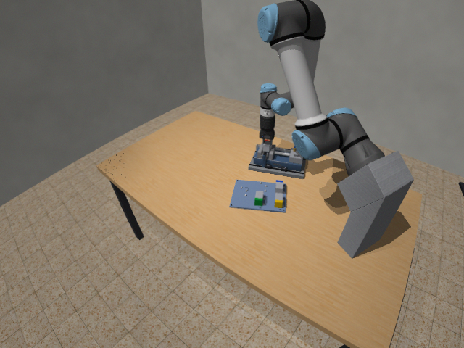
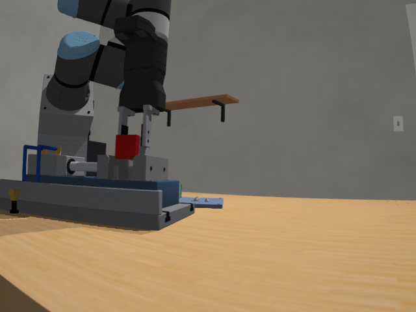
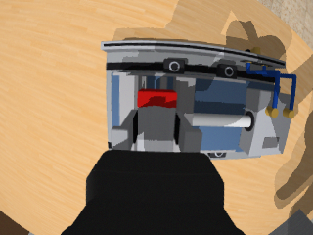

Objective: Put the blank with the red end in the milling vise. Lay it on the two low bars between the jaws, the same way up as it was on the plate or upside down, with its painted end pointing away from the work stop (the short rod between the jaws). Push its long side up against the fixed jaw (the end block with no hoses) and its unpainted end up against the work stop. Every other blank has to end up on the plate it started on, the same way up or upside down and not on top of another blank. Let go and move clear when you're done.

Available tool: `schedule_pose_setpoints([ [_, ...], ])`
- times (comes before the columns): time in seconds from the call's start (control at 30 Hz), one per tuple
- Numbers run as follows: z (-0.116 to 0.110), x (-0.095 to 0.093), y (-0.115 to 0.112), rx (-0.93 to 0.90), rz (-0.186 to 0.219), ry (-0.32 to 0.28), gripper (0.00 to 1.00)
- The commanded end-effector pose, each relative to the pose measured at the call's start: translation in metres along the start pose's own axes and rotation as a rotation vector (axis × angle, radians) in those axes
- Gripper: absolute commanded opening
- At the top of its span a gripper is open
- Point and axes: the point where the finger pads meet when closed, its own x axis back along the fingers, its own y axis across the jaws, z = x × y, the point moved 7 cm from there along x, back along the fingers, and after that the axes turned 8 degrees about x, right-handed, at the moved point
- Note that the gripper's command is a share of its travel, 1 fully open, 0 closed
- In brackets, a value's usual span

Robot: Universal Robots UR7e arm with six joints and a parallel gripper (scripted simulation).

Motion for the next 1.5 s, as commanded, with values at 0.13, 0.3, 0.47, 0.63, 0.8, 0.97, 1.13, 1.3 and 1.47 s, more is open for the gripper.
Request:
schedule_pose_setpoints([
  [0.13,0.0002,0.0002,-0.0003,0.000,0.001,0.001,0.00],
  [0.3,0.0002,-0.0010,-0.0003,0.000,0.001,0.001,0.00],
  [0.47,0.0002,-0.0013,-0.0003,0.000,0.001,0.001,0.00],
  [0.63,0.0002,-0.0013,-0.0003,0.000,0.001,0.001,0.00],
  [0.8,0.0002,-0.0018,-0.0003,0.000,0.001,0.001,0.00],
  [0.97,0.0002,-0.0027,-0.0003,0.000,0.001,0.001,0.00],
  [1.13,0.0002,-0.0027,-0.0003,0.000,0.001,0.001,0.00],
  [1.3,0.0002,-0.0027,-0.0003,0.000,0.001,0.001,0.00],
  [1.47,0.0002,-0.0042,-0.0003,0.000,0.001,0.001,0.00],
])
